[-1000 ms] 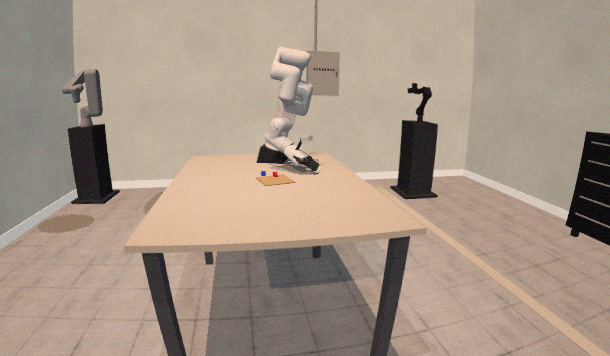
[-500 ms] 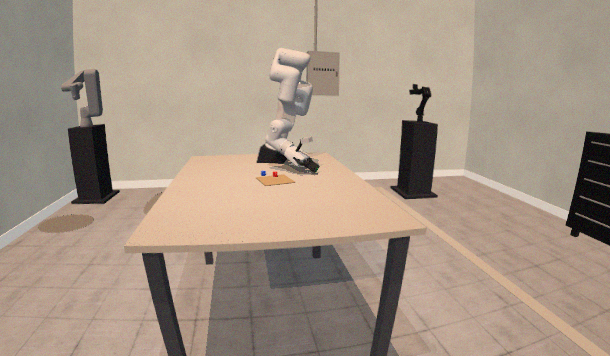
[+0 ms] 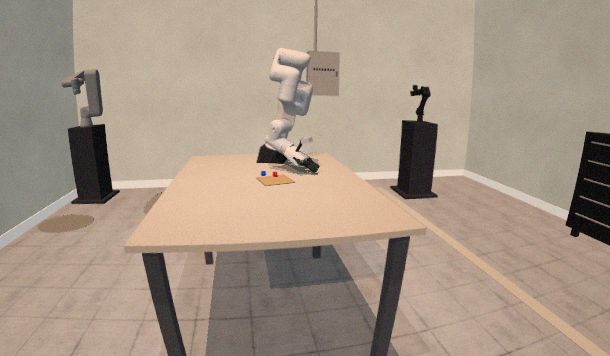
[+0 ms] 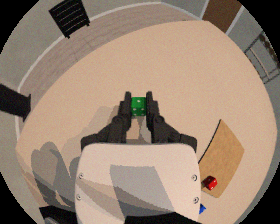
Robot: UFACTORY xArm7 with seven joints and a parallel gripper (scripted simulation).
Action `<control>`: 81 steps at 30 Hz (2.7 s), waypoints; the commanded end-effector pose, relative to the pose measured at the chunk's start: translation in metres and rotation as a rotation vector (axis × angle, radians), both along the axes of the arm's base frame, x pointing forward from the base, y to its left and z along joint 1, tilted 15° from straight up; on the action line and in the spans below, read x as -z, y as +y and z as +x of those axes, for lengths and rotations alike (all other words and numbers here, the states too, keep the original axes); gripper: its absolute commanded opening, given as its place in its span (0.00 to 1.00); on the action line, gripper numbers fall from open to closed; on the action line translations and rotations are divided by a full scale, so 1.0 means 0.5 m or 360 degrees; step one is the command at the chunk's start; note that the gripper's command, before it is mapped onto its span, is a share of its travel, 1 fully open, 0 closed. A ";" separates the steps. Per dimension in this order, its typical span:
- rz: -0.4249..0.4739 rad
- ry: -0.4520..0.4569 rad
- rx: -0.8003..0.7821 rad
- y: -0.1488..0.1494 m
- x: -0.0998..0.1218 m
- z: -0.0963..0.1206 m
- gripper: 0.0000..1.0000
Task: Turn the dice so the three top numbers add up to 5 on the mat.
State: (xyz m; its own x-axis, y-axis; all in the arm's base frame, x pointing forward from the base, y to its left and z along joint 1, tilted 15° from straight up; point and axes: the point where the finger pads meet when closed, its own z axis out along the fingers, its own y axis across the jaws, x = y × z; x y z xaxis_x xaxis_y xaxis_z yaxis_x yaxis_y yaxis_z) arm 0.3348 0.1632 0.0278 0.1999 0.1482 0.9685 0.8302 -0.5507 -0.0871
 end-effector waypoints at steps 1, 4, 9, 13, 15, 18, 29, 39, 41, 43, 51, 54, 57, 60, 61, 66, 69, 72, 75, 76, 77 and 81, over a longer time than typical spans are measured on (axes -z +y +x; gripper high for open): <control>-0.0001 -0.0003 0.0001 -0.001 -0.001 0.001 0.15; -0.0001 -0.0003 0.0001 -0.001 -0.001 0.001 0.15; -0.0001 -0.0003 0.0001 -0.001 -0.001 0.001 0.15; -0.0001 -0.0003 0.0001 -0.001 -0.001 0.001 0.15; -0.0001 -0.0003 0.0001 -0.001 0.000 0.001 0.15; -0.0001 -0.0003 0.0001 0.000 0.002 0.002 0.15; -0.0001 -0.0003 0.0001 0.003 0.013 0.002 0.15; -0.0001 -0.0003 0.0001 0.005 0.021 0.003 0.15; -0.0001 -0.0003 0.0001 0.005 0.022 0.003 0.15; -0.0001 -0.0003 0.0001 0.005 0.023 0.003 0.15; -0.0001 -0.0003 0.0001 0.005 0.023 0.003 0.15; -0.0001 -0.0003 0.0001 0.005 0.023 0.003 0.15; -0.0001 -0.0003 0.0001 0.005 0.023 0.003 0.15; -0.0001 -0.0003 0.0001 0.005 0.023 0.003 0.15; -0.0001 -0.0003 0.0001 0.005 0.023 0.003 0.15; -0.0001 -0.0003 0.0001 0.005 0.023 0.003 0.15; -0.0001 -0.0003 0.0001 0.005 0.023 0.003 0.15; -0.0001 -0.0003 0.0001 0.005 0.023 0.003 0.15; -0.0001 -0.0003 0.0001 0.005 0.023 0.003 0.15; -0.0001 -0.0003 0.0001 0.005 0.023 0.003 0.15; -0.0001 -0.0003 0.0001 0.005 0.023 0.003 0.15; -0.0001 -0.0003 0.0001 0.005 0.023 0.003 0.19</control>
State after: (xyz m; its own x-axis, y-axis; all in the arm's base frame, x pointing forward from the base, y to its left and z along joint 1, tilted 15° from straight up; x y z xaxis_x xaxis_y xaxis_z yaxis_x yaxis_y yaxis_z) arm 0.3356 0.1663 0.0161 0.1999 0.1482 0.9686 0.8302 -0.5507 -0.0871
